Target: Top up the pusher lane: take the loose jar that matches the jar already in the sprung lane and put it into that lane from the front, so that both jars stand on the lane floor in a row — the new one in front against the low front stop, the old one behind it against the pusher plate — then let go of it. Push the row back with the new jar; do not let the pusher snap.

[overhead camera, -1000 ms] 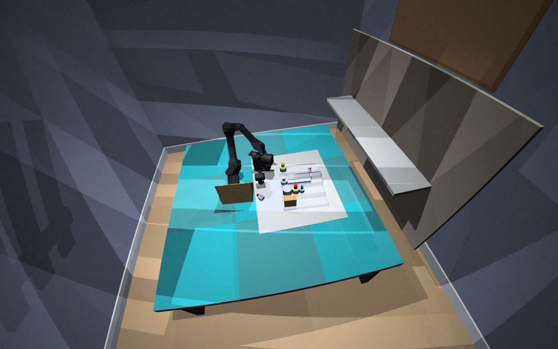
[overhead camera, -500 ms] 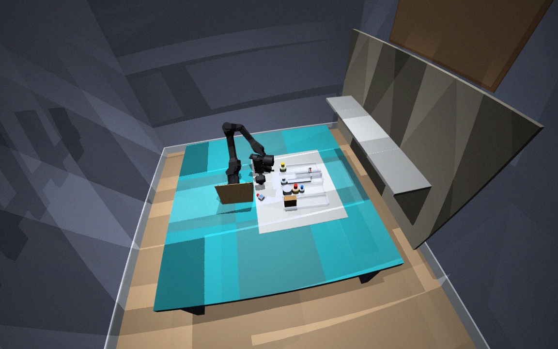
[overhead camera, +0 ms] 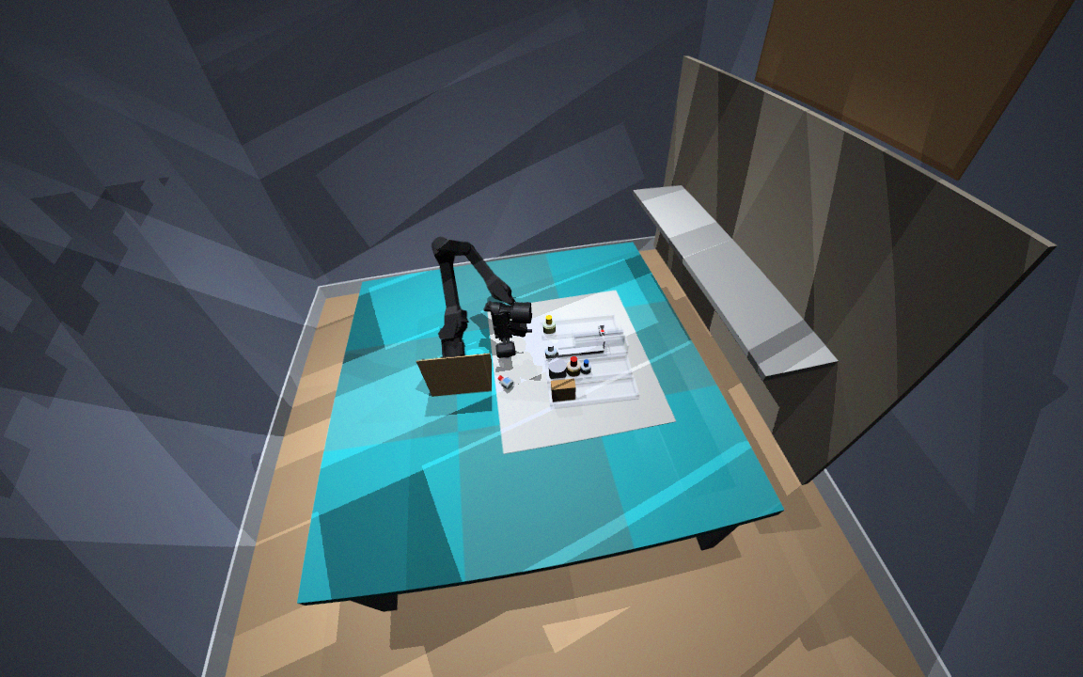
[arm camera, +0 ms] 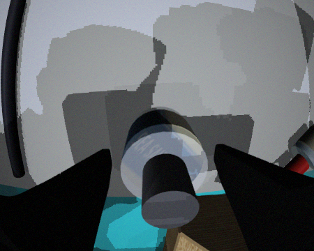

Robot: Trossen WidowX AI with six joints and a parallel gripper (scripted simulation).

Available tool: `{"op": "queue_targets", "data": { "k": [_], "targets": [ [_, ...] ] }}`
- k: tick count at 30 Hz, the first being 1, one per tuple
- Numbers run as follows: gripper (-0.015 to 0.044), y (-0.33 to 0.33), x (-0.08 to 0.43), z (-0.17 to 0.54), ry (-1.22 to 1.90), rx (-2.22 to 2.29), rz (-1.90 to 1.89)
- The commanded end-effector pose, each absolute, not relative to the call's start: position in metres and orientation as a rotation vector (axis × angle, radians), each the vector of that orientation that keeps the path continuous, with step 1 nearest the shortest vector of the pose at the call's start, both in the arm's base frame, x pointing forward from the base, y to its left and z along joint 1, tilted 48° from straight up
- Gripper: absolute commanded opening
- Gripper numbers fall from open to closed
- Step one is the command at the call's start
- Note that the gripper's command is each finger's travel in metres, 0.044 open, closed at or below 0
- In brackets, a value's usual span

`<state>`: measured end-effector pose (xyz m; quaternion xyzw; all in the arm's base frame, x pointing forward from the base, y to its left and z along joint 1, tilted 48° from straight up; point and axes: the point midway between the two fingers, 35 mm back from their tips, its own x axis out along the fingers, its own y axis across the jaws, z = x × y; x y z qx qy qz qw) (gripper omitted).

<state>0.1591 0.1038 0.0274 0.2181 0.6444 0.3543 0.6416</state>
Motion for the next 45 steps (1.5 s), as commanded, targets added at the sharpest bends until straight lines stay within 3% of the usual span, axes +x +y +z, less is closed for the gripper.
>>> {"op": "queue_targets", "data": {
  "k": [1,8,14,36,45],
  "targets": [
    [0.0204,0.105,0.159,0.028,1.469,0.505,0.809],
    [0.0157,0.105,0.159,0.028,1.469,0.505,0.809],
    [0.0,0.093,0.164,0.036,1.469,0.499,0.798],
    [0.0,0.029,0.17,0.1,1.472,0.503,0.805],
    [0.0,0.032,0.208,0.082,1.483,0.519,0.78]
  ]
}}
